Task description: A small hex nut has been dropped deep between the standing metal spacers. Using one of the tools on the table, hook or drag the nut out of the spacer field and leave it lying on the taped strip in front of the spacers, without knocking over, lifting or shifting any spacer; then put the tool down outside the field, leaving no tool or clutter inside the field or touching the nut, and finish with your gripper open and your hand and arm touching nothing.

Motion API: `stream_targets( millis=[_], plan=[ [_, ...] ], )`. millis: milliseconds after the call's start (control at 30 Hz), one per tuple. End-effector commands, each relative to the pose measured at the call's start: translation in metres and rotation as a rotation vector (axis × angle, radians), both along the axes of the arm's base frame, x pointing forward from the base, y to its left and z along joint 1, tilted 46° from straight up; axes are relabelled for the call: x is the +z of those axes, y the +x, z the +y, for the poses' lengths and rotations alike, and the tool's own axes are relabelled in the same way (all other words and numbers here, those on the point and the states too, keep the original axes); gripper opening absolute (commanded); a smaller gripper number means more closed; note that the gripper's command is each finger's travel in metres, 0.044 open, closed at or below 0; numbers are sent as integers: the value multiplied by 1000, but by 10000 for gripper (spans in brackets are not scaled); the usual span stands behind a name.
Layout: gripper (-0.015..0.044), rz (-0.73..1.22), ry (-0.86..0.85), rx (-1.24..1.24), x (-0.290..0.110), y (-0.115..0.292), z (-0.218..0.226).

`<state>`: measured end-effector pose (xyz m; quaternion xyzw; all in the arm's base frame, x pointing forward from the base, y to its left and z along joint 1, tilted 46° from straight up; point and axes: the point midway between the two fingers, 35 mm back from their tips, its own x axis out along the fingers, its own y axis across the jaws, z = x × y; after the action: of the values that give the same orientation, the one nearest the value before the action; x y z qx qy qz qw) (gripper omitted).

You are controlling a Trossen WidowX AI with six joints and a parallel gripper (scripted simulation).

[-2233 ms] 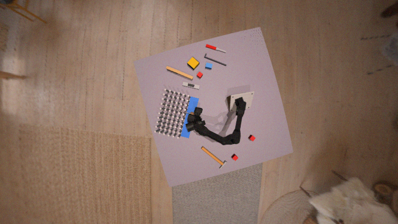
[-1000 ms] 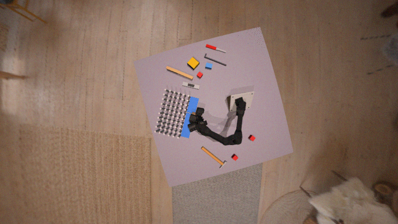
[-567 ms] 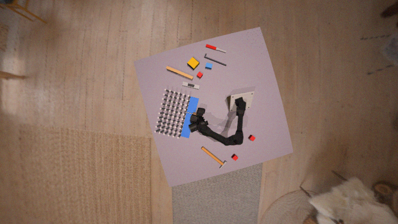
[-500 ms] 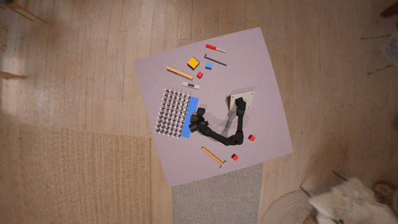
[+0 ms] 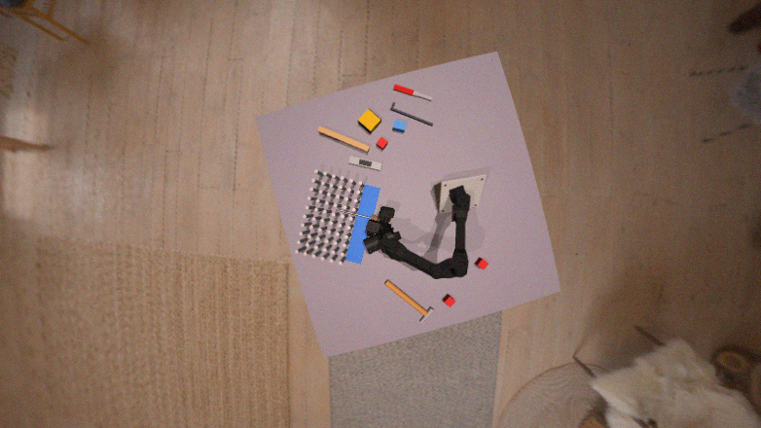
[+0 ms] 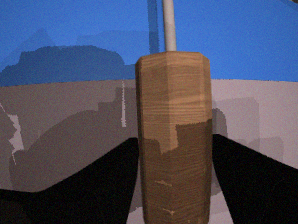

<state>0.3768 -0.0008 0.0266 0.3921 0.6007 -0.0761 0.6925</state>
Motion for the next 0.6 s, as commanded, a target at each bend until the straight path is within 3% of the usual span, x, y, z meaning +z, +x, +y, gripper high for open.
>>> stream_targets(
  millis=[0, 567],
  plan=[
    [0, 2, -1, -5, 1, -4, 1],
    [0, 2, 0, -5, 4, -13, 7]
  ],
)
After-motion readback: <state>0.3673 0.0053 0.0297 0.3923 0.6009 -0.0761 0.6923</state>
